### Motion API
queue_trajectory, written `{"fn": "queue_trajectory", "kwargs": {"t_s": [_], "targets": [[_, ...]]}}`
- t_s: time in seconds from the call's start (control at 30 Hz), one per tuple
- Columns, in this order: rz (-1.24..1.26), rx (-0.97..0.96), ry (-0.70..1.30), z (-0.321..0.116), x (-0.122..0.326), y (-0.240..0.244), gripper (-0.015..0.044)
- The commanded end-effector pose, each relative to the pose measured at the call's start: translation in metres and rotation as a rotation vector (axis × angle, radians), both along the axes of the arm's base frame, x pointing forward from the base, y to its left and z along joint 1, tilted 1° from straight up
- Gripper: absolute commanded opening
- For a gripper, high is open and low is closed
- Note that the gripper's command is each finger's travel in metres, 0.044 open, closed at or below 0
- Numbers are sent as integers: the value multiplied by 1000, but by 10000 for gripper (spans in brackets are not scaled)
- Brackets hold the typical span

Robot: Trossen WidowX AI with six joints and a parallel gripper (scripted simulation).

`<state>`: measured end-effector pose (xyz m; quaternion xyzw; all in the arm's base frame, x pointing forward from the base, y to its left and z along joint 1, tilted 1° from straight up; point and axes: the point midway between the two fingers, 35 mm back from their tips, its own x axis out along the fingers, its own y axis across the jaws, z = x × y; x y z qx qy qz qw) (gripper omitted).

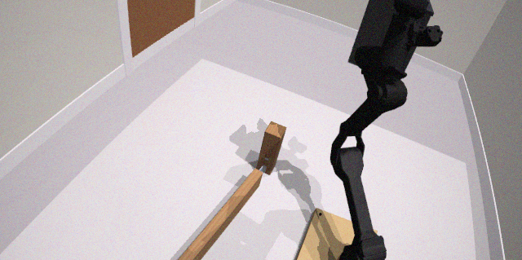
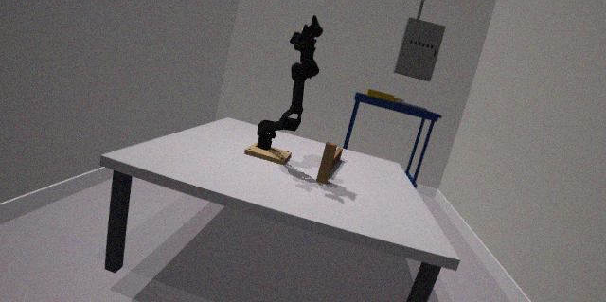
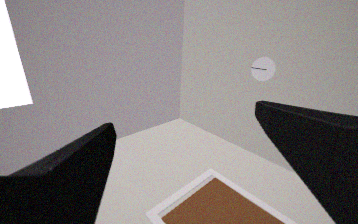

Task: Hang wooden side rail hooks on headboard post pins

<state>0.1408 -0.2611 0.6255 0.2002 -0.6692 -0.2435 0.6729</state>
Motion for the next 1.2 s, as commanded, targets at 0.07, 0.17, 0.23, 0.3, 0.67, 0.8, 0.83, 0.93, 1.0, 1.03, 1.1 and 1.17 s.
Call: {"fn": "queue_trajectory", "kwargs": {"t_s": [0.07,0.17,0.23,0.3,0.67,0.8,0.83,0.93,1.0,1.03,1.1,1.17], "targets": [[-52,-151,-146,20,-83,42,440],[-85,-227,-204,23,-116,67,440],[-116,-273,-210,26,-131,84,440],[-172,-328,-186,31,-145,108,440],[-253,-678,-269,15,-192,238,440],[-268,-831,-249,1,-187,291,440],[-270,-869,-239,-4,-183,304,440],[-271,-980,-196,-18,-167,339,440],[-268,-1050,-157,-30,-153,361,440],[-265,-1085,-134,-36,-145,370,440],[-258,-1150,-83,-49,-128,388,440],[-247,-1210,-24,-63,-108,402,440]]}}
